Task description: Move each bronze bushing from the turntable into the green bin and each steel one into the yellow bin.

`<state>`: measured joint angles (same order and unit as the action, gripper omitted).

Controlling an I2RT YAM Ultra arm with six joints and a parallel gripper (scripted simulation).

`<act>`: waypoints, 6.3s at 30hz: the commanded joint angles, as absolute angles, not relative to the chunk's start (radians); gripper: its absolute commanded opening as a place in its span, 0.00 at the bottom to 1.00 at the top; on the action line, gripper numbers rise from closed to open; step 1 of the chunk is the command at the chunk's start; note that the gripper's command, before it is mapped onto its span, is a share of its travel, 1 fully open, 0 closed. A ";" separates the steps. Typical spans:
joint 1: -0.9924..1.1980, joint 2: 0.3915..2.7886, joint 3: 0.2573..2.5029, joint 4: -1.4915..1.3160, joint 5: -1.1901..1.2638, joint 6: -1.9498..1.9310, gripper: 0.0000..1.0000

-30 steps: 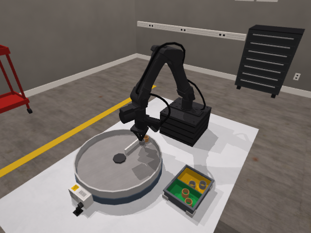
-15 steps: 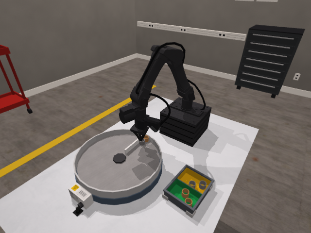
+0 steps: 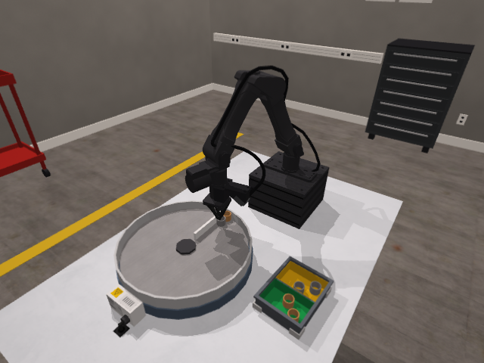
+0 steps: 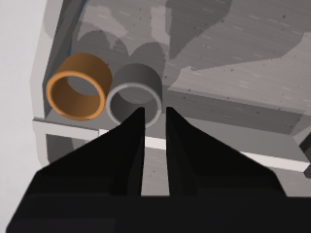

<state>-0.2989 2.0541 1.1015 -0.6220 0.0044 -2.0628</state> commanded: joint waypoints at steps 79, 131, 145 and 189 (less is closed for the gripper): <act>-0.295 2.063 1.095 -0.593 -0.008 -2.058 0.12; -0.298 2.064 1.114 -0.607 -0.008 -2.061 0.12; -0.301 2.065 1.118 -0.611 -0.008 -2.063 0.12; -0.303 2.084 1.117 -0.575 -0.008 -2.064 0.12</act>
